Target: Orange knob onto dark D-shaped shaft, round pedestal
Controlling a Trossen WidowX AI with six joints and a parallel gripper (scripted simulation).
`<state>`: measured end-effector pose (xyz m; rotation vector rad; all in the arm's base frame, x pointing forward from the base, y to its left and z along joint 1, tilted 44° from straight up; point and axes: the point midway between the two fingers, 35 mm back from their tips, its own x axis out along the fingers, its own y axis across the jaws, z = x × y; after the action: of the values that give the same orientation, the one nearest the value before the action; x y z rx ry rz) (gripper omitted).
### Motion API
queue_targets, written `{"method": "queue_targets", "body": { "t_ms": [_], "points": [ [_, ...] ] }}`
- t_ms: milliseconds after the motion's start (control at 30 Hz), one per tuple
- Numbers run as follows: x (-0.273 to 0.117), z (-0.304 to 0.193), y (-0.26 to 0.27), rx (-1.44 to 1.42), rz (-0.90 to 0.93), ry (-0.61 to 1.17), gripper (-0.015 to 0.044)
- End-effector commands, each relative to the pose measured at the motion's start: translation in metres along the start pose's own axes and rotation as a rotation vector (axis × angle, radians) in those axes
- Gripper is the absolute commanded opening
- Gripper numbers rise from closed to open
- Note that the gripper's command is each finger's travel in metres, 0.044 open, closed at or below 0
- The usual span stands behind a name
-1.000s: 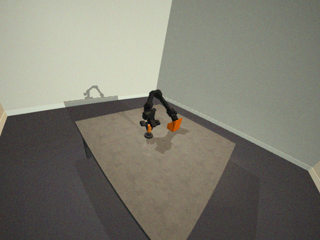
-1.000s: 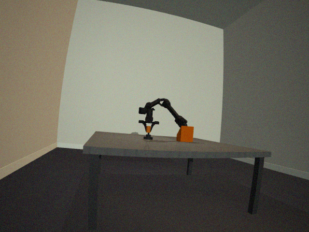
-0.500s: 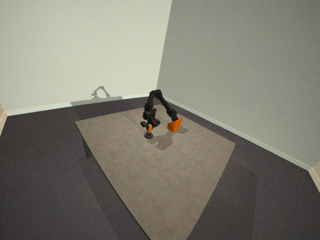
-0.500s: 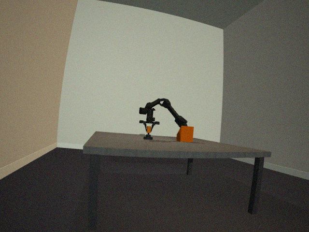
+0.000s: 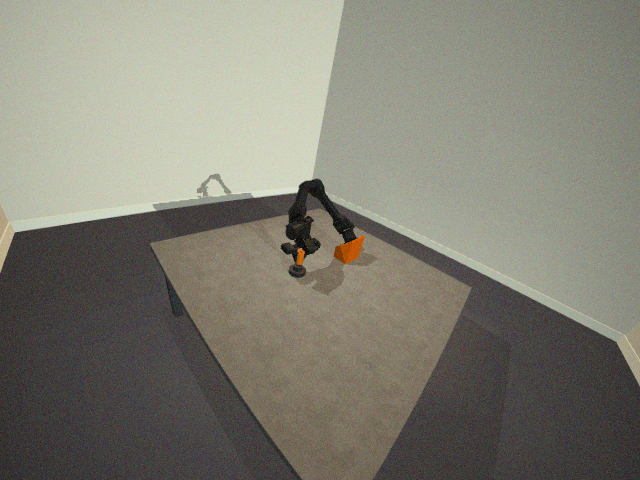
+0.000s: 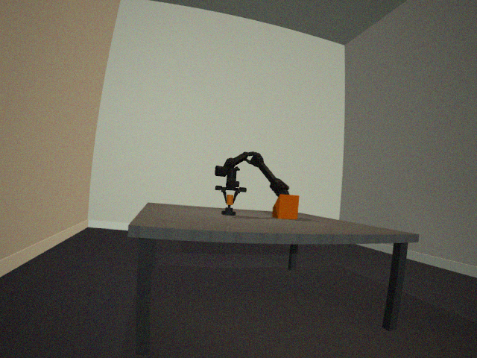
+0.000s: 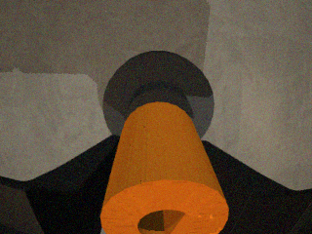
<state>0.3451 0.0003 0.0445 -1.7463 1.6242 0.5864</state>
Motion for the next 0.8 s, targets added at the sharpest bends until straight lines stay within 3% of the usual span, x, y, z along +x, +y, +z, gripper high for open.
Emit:
{"method": "queue_targets", "body": {
  "t_ms": [0,167,767],
  "points": [
    [-0.0039,0.0002,-0.0030,-0.050,-0.009,-0.002,0.0000],
    [-0.0048,0.0003,-0.0053,-0.206,-0.009,-0.001,0.0000],
    [-0.0020,0.0004,-0.0076,-0.206,-0.009,-0.001,0.0000]
  ]
}}
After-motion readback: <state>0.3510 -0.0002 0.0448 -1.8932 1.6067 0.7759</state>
